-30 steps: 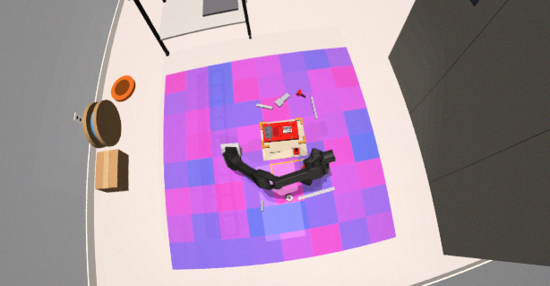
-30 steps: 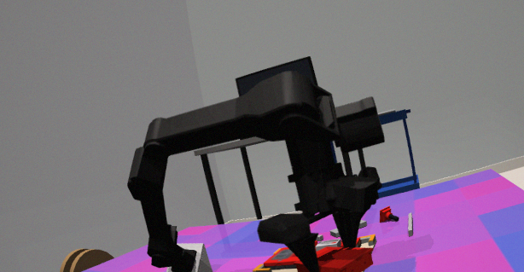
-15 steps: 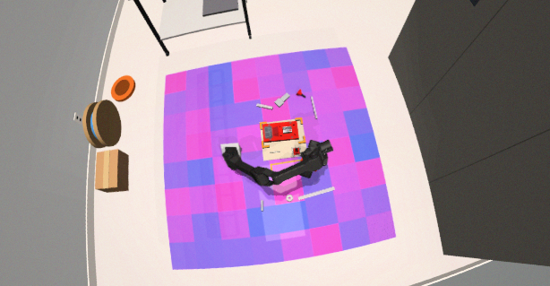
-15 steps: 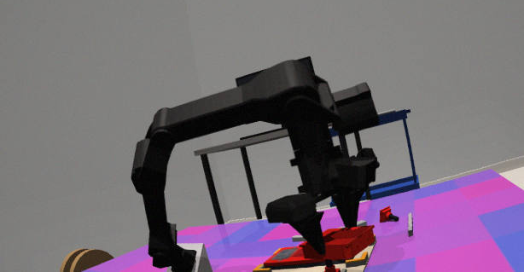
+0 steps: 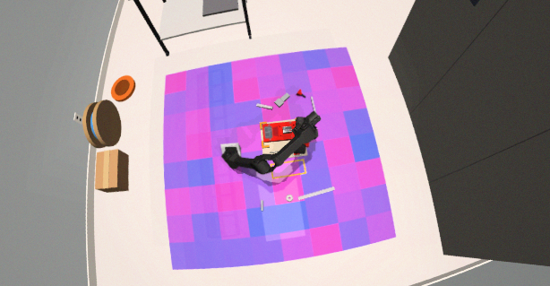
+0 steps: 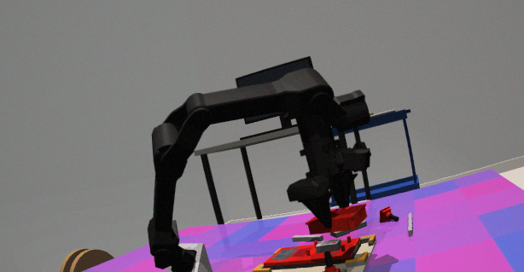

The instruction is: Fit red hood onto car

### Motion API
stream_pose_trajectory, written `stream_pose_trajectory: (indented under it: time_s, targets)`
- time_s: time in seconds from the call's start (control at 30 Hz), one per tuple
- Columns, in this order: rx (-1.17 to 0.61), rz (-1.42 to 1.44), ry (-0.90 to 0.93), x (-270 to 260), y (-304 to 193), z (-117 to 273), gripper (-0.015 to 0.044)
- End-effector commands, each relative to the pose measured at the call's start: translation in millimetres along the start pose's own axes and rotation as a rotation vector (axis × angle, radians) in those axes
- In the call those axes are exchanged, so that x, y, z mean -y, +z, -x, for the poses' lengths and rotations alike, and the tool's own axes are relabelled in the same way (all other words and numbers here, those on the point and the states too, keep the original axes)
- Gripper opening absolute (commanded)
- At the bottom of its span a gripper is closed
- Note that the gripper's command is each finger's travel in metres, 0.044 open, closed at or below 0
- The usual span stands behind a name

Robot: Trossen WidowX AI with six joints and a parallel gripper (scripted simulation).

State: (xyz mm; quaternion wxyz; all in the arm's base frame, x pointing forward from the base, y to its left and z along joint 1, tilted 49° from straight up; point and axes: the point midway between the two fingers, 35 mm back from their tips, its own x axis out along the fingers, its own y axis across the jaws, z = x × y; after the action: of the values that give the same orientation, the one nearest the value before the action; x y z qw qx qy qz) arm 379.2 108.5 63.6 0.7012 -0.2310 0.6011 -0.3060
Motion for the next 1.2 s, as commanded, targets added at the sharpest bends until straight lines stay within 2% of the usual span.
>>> stream_pose_trajectory:
  time_s: [0.0, 0.37, 0.63, 0.97, 1.17]
  targets:
    - [-0.009, 0.052, -0.002, -25, -20, -1, 0.0]
    - [-0.03, 0.192, -0.03, -80, -79, -7, 0.0]
    - [-0.029, 0.193, -0.031, -79, -77, -15, 0.0]
    - [-0.027, 0.191, -0.032, -80, -79, -55, 0.0]
    - [-0.027, 0.191, -0.032, -80, -79, -57, 0.0]
